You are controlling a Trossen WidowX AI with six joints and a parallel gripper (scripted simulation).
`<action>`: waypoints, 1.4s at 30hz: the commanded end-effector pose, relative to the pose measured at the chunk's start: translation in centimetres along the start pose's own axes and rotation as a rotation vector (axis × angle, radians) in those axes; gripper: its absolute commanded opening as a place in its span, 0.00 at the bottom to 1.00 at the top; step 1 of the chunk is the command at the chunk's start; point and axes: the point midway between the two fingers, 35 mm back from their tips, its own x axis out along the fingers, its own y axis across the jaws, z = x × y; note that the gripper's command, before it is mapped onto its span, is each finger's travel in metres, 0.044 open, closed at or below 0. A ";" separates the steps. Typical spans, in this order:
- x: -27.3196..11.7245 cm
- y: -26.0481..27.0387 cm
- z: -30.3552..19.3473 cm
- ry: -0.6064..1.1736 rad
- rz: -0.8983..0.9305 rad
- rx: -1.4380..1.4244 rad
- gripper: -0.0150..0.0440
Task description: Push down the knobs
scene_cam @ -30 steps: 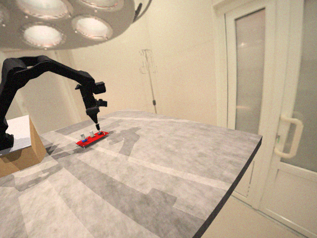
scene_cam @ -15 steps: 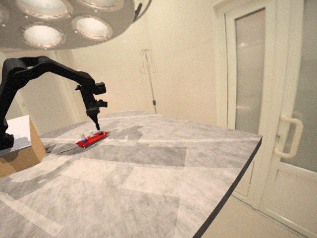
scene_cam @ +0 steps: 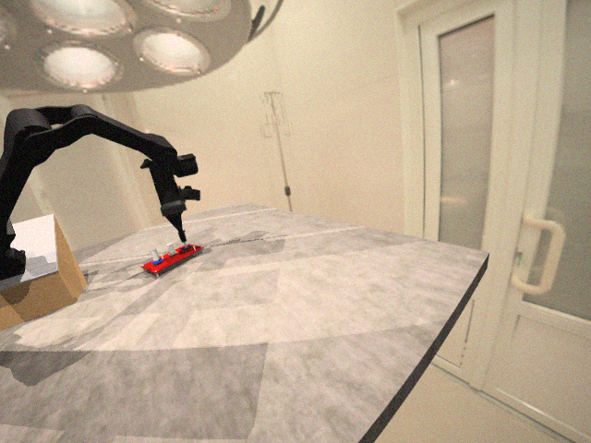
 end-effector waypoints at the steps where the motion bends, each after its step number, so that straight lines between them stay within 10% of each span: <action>1: 0.0 -0.1 0.0 0.001 -0.004 -0.005 0.25; 42: 1.3 -0.1 0.0 0.000 -0.005 -0.005 0.25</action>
